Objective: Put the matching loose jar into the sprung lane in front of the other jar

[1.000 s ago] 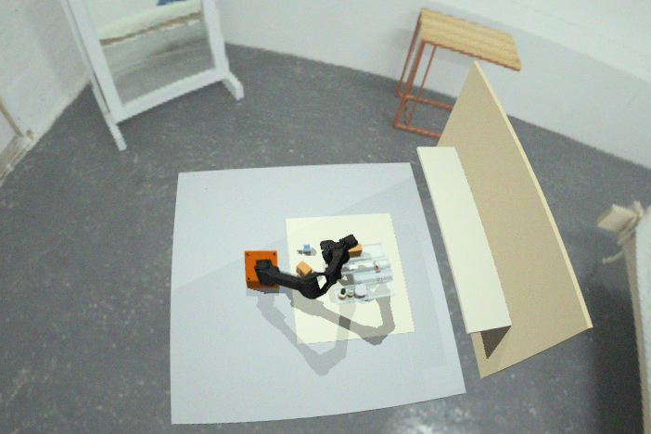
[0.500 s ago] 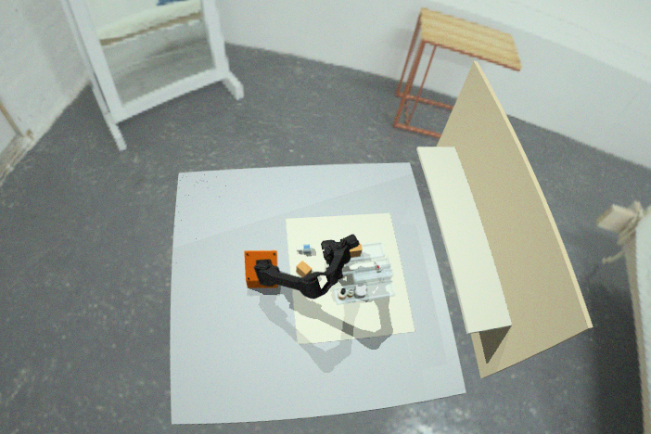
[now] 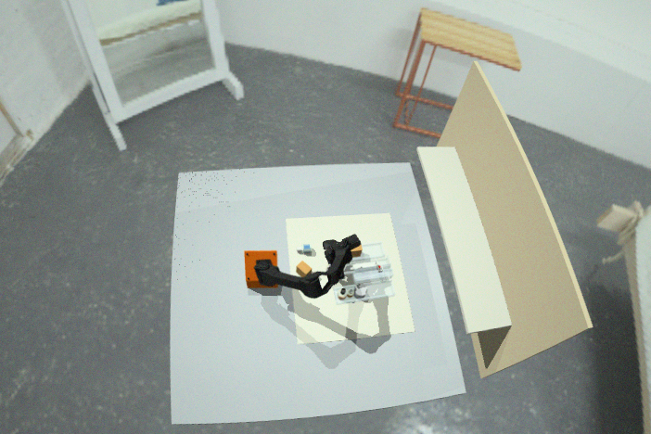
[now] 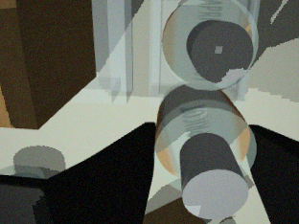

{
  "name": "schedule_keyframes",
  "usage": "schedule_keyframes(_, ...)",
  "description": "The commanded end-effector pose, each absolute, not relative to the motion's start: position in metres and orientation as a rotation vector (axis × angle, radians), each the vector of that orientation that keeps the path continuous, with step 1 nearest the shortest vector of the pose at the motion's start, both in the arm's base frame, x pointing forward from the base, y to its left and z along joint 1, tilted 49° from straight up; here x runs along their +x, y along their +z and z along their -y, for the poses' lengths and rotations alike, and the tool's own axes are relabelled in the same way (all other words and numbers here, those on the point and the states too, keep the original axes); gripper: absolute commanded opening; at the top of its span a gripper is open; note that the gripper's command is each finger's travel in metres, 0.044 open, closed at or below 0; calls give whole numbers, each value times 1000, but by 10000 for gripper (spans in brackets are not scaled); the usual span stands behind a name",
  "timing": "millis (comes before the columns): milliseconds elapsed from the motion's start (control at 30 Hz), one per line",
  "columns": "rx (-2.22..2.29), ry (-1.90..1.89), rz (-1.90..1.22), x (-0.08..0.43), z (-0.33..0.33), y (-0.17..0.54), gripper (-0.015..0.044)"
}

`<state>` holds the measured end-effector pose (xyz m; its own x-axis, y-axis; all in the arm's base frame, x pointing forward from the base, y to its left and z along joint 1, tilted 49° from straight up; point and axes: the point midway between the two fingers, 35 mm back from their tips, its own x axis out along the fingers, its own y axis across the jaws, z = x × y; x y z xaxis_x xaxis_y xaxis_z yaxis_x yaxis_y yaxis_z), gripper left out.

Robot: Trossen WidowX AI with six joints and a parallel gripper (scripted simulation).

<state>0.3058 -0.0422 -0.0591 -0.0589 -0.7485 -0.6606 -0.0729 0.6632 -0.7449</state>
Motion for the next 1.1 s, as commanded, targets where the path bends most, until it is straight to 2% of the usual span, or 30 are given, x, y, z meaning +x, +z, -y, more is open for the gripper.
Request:
schedule_keyframes(0,-698,-637,-1525,318,41,-58,0)
schedule_keyframes(1067,-698,-637,-1524,332,40,-56,0)
